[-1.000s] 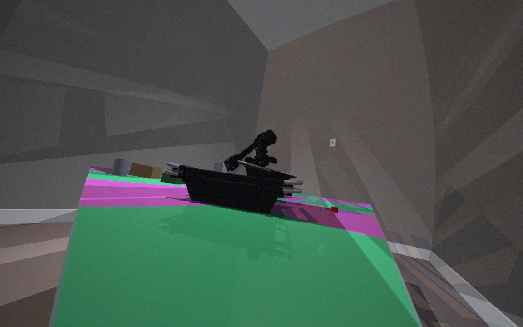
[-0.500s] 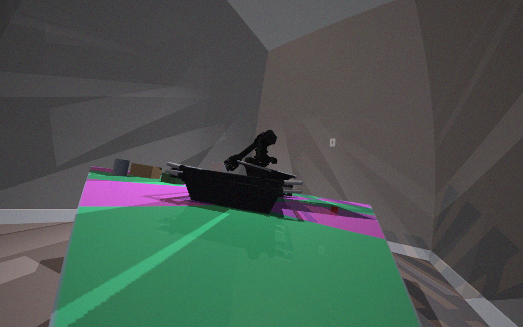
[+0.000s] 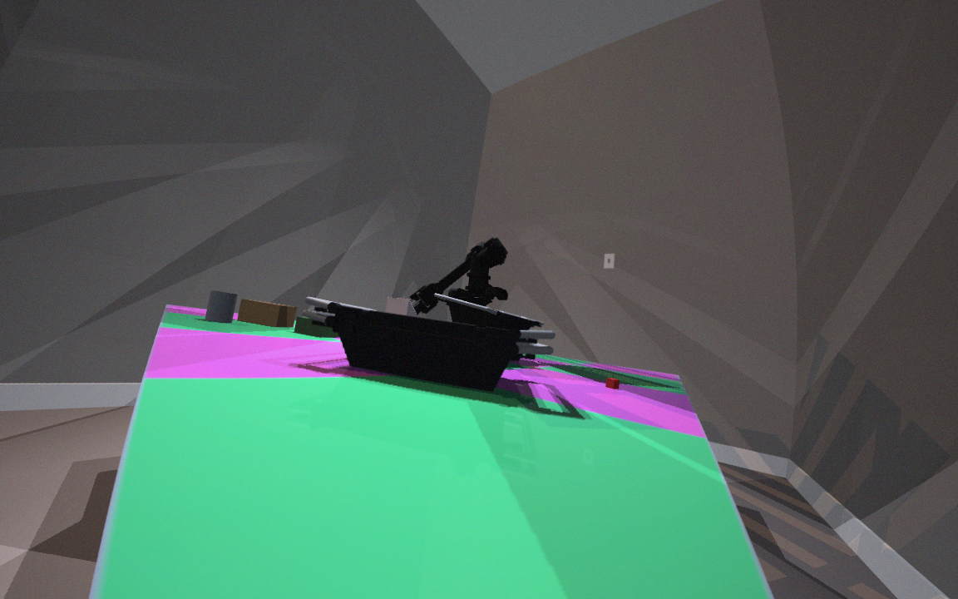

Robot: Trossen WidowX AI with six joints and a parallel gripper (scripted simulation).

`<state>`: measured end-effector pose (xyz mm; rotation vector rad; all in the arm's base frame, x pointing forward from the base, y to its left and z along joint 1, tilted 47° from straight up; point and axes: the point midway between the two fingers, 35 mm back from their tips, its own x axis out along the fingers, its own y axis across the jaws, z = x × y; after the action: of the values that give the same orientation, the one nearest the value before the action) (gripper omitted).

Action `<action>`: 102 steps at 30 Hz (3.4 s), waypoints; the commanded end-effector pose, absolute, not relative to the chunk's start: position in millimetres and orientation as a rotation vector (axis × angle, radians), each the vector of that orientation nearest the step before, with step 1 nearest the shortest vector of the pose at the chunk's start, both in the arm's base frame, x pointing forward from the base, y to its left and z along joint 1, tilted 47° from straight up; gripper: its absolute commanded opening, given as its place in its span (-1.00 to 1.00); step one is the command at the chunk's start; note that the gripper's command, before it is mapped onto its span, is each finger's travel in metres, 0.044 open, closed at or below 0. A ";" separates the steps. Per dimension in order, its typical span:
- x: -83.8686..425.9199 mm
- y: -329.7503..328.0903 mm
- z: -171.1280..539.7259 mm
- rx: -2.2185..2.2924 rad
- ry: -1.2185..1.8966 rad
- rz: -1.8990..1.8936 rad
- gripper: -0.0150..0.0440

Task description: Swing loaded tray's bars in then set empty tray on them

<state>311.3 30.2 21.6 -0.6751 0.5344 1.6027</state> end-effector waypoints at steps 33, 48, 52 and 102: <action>301.5 41.0 12.9 -0.663 0.557 1.631 -0.49; 301.5 41.0 12.9 -0.663 0.557 1.631 -0.49; 301.5 41.0 12.9 -0.663 0.557 1.631 -0.49; 301.5 41.0 12.9 -0.663 0.557 1.631 0.06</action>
<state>303.8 40.8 14.2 -0.6728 0.5450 1.6287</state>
